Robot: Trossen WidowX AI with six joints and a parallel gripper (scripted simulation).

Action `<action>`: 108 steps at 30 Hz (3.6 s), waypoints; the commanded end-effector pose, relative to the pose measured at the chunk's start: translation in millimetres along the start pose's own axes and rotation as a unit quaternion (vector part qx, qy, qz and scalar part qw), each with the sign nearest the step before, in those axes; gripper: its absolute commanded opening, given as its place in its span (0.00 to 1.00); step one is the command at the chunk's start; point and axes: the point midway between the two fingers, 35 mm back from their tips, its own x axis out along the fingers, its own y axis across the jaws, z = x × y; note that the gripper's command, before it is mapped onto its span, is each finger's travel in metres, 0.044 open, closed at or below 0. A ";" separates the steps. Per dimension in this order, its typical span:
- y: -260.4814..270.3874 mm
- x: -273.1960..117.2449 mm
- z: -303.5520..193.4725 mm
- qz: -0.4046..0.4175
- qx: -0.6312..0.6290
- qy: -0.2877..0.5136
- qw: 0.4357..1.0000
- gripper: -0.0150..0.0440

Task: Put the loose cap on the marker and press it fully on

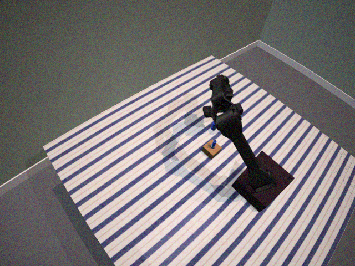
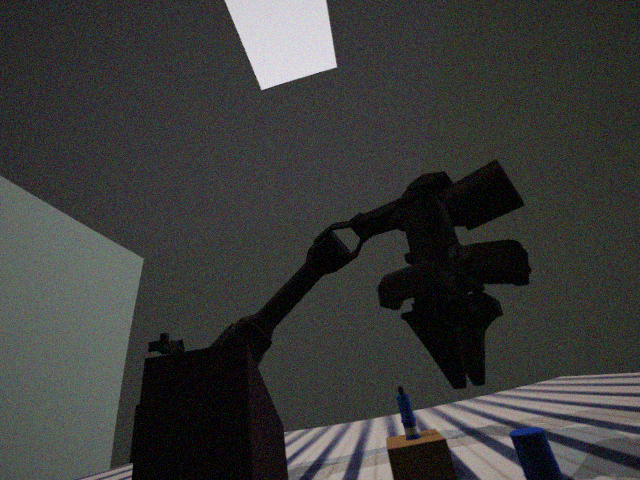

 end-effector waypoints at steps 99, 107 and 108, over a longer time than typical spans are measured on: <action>10.0 14.6 26.4 0.045 0.130 -0.040 0.990 0.25; 18.4 3.1 7.6 0.045 0.130 -0.040 0.990 0.25; 19.4 2.0 5.3 0.045 0.129 -0.040 0.990 0.25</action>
